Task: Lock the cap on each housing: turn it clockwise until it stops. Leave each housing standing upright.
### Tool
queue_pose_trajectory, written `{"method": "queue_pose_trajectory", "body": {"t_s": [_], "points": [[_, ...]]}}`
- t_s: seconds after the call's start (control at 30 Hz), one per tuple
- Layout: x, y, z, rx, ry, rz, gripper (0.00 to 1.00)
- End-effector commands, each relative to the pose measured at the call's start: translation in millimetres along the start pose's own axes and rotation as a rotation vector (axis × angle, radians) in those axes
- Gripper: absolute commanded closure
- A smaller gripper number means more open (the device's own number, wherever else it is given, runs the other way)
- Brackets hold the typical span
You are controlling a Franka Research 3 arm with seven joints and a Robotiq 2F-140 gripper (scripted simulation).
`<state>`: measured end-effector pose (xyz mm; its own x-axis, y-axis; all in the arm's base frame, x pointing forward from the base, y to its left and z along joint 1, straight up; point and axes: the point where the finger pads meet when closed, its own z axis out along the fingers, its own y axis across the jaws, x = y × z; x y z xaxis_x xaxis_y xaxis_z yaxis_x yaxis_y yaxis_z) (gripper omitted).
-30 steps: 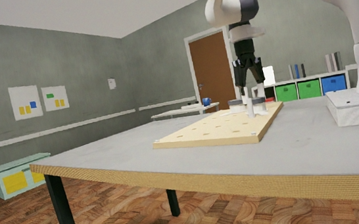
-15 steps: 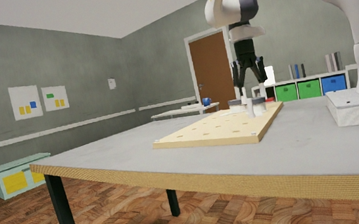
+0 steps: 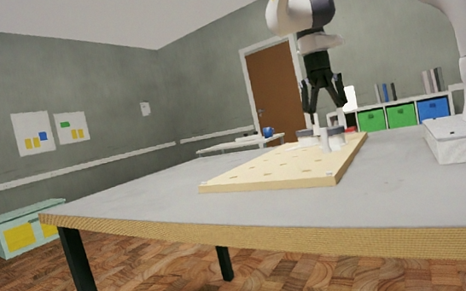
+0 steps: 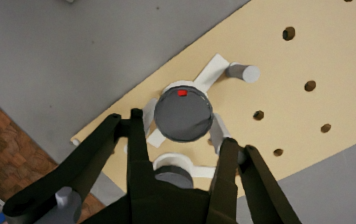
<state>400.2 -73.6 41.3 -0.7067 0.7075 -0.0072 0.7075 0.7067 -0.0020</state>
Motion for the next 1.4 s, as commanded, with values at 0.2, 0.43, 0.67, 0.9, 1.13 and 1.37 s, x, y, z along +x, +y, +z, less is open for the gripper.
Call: {"method": "queue_pose_trajectory", "body": {"t_s": [0.2,0.43,0.67,0.9,1.13,1.37], "points": [[2.2,1.5,0.8,-0.002,0.007,0.021,0.9],[2.2,1.5,0.8,-0.002,0.007,0.021,0.9],[2.2,1.5,0.8,-0.002,0.007,0.021,0.22],[2.2,1.5,0.8,-0.002,0.007,0.021,0.22],[2.2,1.5,0.8,-0.002,0.007,0.021,0.22],[2.2,1.5,0.8,-0.002,0.007,0.021,0.22]]}}
